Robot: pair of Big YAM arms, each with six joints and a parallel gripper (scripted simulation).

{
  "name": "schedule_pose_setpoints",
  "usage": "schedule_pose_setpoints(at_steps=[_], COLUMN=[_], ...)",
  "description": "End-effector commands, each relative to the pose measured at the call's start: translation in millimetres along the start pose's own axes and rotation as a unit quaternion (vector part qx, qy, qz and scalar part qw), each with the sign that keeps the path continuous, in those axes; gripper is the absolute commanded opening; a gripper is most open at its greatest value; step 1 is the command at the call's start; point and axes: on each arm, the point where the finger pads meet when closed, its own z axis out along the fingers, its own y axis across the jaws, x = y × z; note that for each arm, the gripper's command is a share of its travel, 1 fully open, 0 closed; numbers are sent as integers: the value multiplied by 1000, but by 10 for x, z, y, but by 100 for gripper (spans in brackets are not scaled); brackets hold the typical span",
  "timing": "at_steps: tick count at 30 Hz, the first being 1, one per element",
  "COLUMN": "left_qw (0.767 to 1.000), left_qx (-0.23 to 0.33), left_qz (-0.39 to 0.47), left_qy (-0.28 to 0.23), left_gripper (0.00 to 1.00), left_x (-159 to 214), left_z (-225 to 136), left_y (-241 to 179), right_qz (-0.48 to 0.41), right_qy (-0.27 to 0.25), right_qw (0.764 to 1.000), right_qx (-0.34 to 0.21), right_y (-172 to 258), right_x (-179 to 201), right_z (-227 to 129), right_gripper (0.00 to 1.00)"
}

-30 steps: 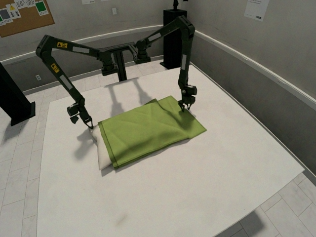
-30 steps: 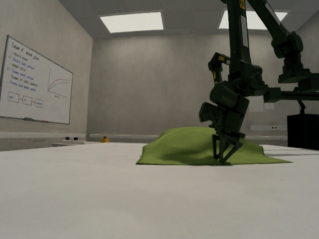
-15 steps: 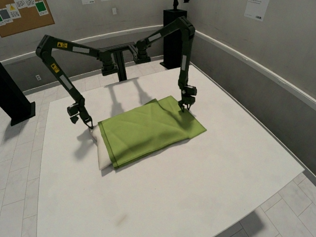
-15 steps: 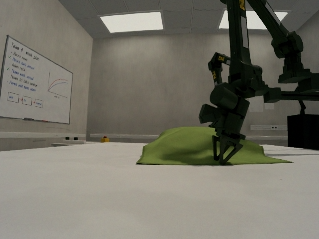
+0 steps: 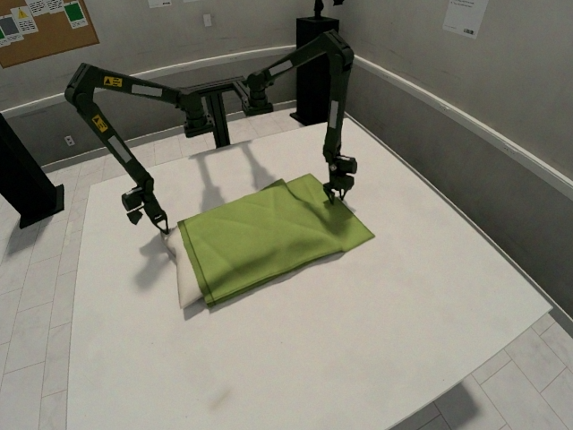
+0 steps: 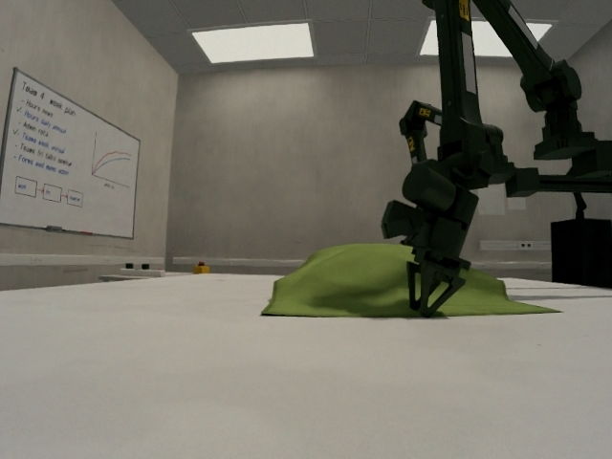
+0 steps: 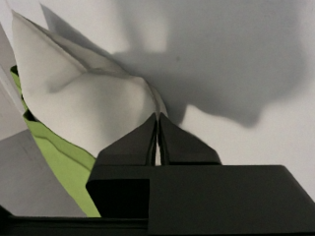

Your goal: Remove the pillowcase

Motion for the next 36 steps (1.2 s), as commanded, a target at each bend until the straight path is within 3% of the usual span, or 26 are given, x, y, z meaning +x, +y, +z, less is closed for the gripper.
schedule_pose_setpoints(at_steps=[1, 14, 27, 31, 36], left_qw=[1000, 999, 1000, 1000, 1000], left_qx=[9, 13, 12, 11, 11], left_qz=[-6, -9, -4, -4, -4], left_qy=[23, 34, 28, 28, 28], left_gripper=[60, 60, 38, 38, 30], left_x=[248, 368, 282, 280, 282], left_z=[72, 105, 131, 131, 131], left_y=[-82, -111, -87, -85, -84], right_qz=[13, 13, 13, 13, 13], right_qy=[18, 18, 18, 18, 18], right_qw=[1000, 1000, 1000, 1000, 1000], right_qx=[5, 5, 5, 5, 5], right_y=[-48, -48, -48, -48, -48], right_x=[209, 209, 209, 209, 209], right_z=[42, 42, 42, 42, 42], right_gripper=[2, 2, 2, 2, 2])
